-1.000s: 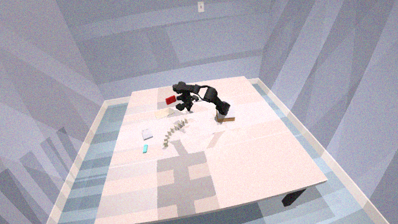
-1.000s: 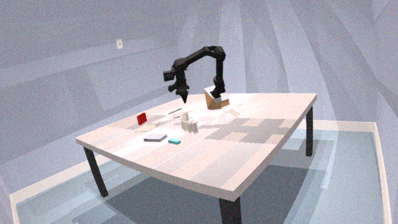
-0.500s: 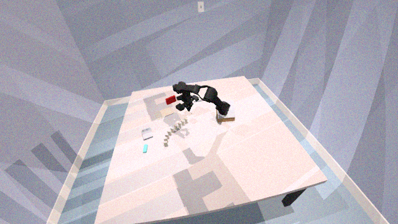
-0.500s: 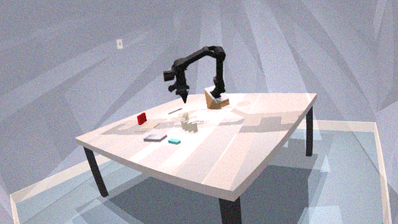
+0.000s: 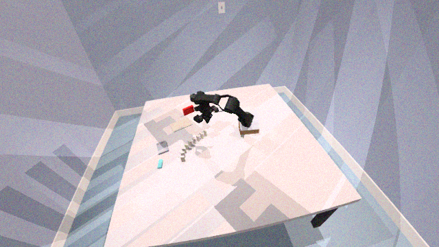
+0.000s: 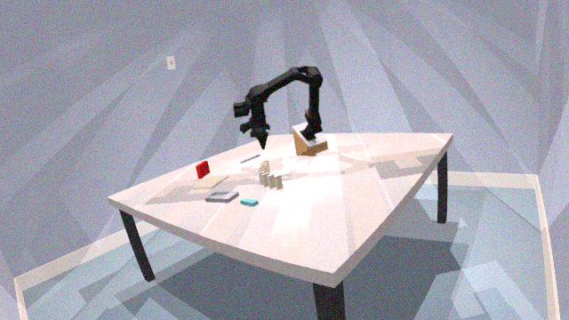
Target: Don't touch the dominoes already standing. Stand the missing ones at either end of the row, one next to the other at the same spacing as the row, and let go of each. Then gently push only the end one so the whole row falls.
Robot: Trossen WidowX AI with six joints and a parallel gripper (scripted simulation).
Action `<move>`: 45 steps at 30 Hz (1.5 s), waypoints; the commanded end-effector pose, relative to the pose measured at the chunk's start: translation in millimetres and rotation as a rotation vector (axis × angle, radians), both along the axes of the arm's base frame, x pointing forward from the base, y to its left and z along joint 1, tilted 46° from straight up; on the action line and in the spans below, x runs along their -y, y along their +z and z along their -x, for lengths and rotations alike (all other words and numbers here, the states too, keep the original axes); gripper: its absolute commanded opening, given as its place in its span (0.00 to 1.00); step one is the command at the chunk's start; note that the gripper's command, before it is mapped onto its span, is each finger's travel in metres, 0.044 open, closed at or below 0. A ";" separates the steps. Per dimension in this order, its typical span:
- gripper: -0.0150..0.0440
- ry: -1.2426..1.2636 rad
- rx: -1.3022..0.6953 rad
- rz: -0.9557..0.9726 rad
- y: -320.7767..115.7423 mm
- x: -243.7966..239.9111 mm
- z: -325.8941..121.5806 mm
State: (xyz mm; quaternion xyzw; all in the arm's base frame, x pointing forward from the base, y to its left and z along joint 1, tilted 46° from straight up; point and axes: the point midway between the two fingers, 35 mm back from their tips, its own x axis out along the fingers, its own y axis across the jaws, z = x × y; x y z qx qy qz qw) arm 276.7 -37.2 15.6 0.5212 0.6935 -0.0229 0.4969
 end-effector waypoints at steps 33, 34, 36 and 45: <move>0.25 0.008 -0.015 -0.019 -29.9 -71.1 -25.7; 0.25 0.008 -0.015 -0.019 -29.1 -71.9 -26.9; 0.25 0.012 -0.014 -0.012 -32.1 -68.8 -22.9; 0.25 0.010 -0.010 -0.014 19.4 -39.4 -38.6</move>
